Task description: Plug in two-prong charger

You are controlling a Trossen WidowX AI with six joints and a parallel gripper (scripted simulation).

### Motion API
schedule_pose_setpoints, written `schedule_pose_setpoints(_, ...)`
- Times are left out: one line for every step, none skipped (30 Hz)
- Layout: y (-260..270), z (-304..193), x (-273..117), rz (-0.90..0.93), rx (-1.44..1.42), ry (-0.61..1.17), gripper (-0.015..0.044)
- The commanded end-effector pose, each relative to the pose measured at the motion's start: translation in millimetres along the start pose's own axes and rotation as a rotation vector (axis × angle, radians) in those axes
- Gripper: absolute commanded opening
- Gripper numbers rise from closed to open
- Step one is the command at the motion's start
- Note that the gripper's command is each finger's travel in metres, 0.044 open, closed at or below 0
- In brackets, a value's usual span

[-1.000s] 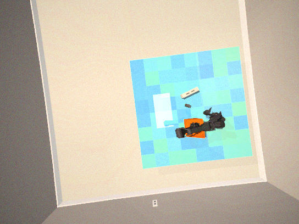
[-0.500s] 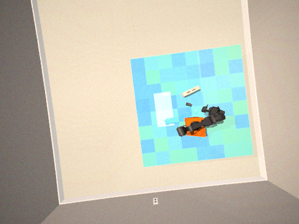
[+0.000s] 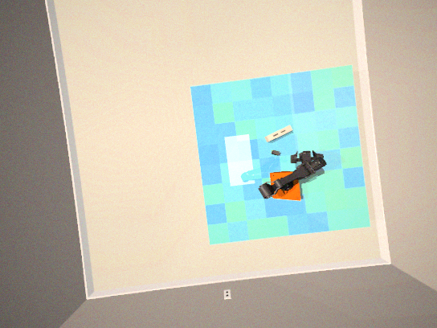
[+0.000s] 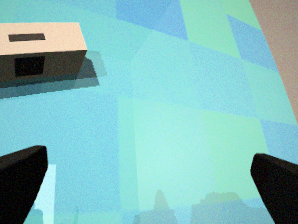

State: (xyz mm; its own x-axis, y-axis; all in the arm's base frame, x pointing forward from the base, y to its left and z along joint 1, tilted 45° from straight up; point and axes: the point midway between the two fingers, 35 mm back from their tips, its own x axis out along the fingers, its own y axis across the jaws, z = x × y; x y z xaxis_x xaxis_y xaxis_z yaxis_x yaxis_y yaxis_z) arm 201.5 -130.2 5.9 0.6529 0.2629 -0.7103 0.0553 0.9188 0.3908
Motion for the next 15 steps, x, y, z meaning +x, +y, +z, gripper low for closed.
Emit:
schedule_pose_setpoints(9, 3, 7, 0.036, -0.079, 0.038, 0.0440)
schedule_pose_setpoints(11, 3, 9, 0.044, -0.096, 0.046, 0.0440)
schedule_pose_setpoints(13, 3, 10, 0.052, -0.112, 0.054, 0.0440)
schedule_pose_setpoints(16, 3, 12, 0.061, -0.129, 0.062, 0.0440)
schedule_pose_setpoints(18, 4, 13, 0.069, -0.145, 0.070, 0.0440)
schedule_pose_setpoints(20, 4, 15, 0.078, -0.162, 0.078, 0.0440)
schedule_pose_setpoints(23, 4, 16, 0.086, -0.179, 0.086, 0.0440)
schedule_pose_setpoints(25, 4, 18, 0.095, -0.195, 0.094, 0.0440)
schedule_pose_setpoints(27, 5, 19, 0.104, -0.212, 0.101, 0.0440)
schedule_pose_setpoints(30, 5, 21, 0.112, -0.229, 0.109, 0.0440)
schedule_pose_setpoints(32, 5, 22, 0.121, -0.245, 0.117, 0.0440)
schedule_pose_setpoints(35, 5, 23, 0.130, -0.262, 0.124, 0.0440)
schedule_pose_setpoints(37, 5, 25, 0.139, -0.279, 0.132, 0.0440)
schedule_pose_setpoints(39, 5, 26, 0.148, -0.296, 0.139, 0.0440)
schedule_pose_setpoints(42, 5, 27, 0.157, -0.313, 0.147, 0.0440)
